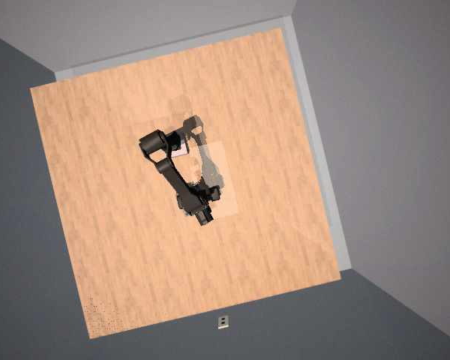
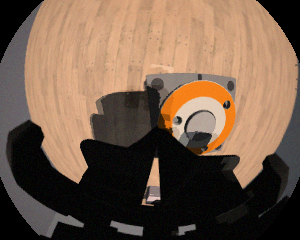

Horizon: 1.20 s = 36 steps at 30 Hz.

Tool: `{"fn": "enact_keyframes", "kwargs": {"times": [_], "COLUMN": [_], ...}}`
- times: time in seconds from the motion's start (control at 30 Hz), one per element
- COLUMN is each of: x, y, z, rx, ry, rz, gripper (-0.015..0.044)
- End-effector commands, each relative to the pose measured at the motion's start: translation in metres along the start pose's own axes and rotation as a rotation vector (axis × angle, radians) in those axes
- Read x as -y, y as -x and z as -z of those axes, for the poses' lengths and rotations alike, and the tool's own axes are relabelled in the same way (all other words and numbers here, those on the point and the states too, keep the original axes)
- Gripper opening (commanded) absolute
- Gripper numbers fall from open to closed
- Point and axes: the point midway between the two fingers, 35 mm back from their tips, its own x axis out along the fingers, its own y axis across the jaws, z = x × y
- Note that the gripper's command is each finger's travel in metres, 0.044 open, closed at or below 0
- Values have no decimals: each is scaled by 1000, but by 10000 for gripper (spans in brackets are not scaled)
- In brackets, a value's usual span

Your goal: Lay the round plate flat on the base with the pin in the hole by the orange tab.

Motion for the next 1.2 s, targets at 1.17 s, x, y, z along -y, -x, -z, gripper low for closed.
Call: {"fn": "enact_keyframes", "kwargs": {"times": [1.17], "x": [13], "y": [6], "z": [-44], "rx": [15], "ry": [-4], "rz": [3], "gripper": [0]}}
